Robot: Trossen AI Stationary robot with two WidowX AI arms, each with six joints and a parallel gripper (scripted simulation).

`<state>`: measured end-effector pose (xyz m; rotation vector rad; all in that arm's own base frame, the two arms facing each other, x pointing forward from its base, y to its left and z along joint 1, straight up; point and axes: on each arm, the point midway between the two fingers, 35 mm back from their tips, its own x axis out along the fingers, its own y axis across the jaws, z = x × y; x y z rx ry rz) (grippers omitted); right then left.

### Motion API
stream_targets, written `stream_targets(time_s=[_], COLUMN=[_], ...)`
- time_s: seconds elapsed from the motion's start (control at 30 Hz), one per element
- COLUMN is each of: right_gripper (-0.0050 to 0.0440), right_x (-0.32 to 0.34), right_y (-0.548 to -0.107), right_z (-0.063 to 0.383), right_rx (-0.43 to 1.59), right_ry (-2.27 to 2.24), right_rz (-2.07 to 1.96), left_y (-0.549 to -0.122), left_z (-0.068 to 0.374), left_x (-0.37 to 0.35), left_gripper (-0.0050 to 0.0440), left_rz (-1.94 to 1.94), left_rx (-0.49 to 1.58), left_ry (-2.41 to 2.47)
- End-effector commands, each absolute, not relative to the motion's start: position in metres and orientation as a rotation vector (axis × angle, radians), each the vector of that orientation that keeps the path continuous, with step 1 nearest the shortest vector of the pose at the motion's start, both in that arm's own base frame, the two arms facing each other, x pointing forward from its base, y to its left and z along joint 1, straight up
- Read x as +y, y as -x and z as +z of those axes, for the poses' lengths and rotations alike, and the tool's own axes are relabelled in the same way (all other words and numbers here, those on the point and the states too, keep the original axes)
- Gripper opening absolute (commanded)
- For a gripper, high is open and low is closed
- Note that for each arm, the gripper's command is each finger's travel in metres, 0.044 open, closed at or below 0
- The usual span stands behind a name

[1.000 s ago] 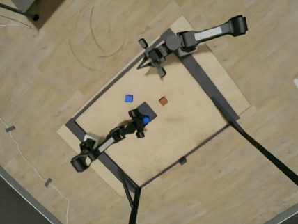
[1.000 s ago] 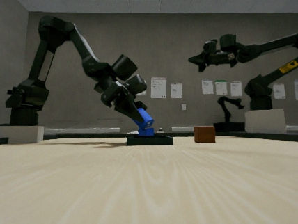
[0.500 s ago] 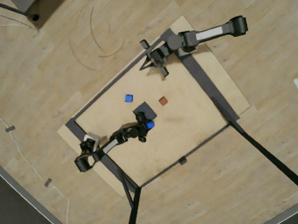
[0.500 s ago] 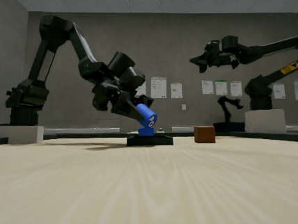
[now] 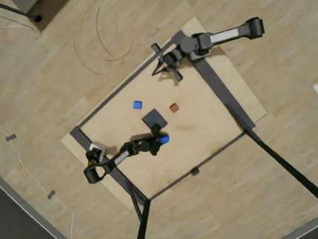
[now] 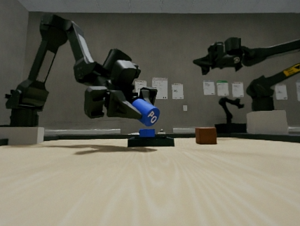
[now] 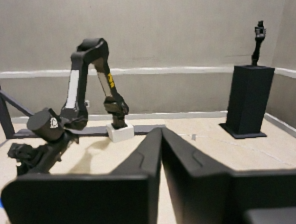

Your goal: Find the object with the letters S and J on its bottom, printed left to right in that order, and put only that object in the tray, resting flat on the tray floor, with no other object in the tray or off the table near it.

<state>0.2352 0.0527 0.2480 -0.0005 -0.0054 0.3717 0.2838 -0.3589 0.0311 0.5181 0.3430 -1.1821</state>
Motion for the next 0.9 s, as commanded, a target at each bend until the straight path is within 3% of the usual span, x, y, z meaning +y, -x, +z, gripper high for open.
stream_targets(time_s=[0.0,0.87], right_gripper=[-0.005,-0.005], right_x=[0.055,0.064], right_y=[-0.232,-0.219], right_z=[0.246,0.229], right_rx=[-0.007,-0.001], right_ry=[0.001,0.0], right_rz=[0.387,0.458], left_y=[-0.275,-0.224], left_z=[0.034,0.044], left_x=[-0.371,-0.422], left_gripper=[0.0159,0.0159], left_rz=[-1.231,-1.396], left_rx=[0.254,-0.223], left_ry=[-0.567,-0.798])
